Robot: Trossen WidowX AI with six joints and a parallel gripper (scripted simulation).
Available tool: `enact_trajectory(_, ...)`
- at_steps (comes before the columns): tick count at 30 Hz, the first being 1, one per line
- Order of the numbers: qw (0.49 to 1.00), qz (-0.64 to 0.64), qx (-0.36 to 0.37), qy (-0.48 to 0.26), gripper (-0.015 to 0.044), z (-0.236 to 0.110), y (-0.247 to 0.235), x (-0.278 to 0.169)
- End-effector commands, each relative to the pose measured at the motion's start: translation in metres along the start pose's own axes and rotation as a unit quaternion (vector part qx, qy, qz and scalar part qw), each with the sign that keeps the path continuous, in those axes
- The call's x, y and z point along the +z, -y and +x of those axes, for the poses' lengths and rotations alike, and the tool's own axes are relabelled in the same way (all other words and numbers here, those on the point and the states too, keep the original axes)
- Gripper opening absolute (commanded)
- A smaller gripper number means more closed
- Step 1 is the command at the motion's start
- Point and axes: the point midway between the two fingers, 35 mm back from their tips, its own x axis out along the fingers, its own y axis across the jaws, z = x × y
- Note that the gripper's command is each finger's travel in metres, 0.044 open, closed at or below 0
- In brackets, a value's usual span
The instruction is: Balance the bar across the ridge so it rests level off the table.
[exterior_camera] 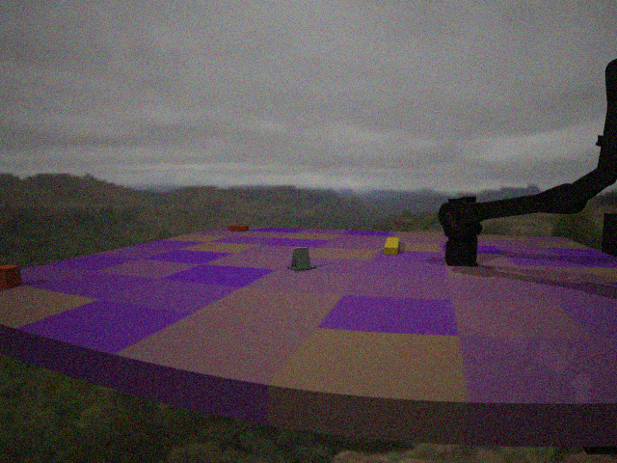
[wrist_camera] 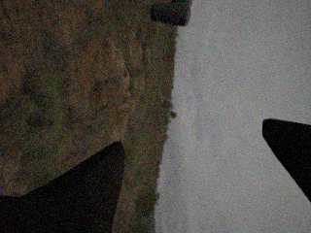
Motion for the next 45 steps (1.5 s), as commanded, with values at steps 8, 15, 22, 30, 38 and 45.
enact_trajectory(8,0.993,0.070,-0.091,-0.017,0.0315,-0.022,0.072,-0.056)
enact_trajectory(15,0.977,0.119,-0.178,-0.018,0.0315,-0.053,0.128,-0.111)
enact_trajectory(22,0.938,0.204,-0.278,-0.034,0.0315,-0.095,0.179,-0.174)
enact_trajectory(30,0.865,0.300,-0.400,-0.051,0.0315,-0.161,0.221,-0.256)
enact_trajectory(38,0.792,0.350,-0.492,-0.092,0.0315,-0.224,0.235,-0.332)
enact_trajectory(45,0.687,0.404,-0.585,-0.147,0.0315,-0.300,0.226,-0.415)
